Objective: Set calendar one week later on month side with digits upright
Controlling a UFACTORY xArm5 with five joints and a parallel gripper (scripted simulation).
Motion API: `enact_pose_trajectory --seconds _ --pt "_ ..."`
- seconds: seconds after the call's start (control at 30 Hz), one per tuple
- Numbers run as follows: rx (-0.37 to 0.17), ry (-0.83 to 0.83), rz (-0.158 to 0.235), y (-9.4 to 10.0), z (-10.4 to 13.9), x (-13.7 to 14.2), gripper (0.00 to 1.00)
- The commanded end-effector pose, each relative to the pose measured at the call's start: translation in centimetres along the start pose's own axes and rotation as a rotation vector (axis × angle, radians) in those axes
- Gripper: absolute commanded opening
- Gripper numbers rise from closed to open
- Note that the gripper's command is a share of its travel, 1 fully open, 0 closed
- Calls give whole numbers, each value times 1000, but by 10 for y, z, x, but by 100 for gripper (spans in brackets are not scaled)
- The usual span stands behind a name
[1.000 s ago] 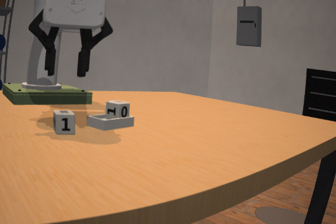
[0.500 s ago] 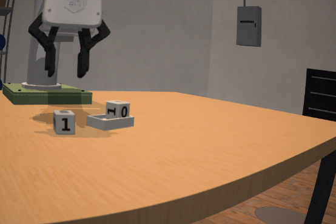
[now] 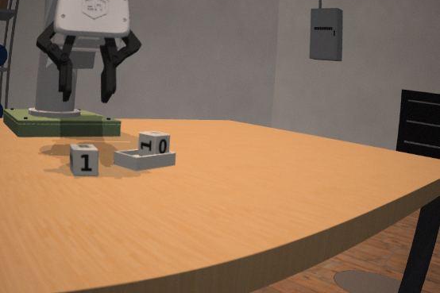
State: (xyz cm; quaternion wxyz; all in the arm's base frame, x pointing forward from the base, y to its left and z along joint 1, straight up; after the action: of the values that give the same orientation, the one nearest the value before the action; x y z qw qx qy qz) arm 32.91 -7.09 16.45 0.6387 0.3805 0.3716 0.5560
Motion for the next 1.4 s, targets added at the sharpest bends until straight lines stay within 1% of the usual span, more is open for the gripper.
enact_pose_trajectory --seconds 0.0,0.2,0.3,1.0,1.37 --pt "-28 0 -3 -1 -2 0 49" --pt "-129 0 -15 -3 -14 2 49" --pt "-158 0 -19 -2 -18 2 49" --pt "-161 0 -19 -3 -18 2 49" --pt "-161 0 -19 -9 -22 3 49"
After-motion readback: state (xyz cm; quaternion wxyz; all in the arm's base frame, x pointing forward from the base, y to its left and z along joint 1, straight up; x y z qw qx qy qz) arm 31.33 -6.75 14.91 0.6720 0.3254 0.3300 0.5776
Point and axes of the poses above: the point where the finger pads meet when closed, its own y axis back along the fingers, its own x axis across the jaws, z = x × y, the point moved 10 cm from there along y, back along the fingers, and after that the axes turned 7 degrees about y, right-handed, at the moved point
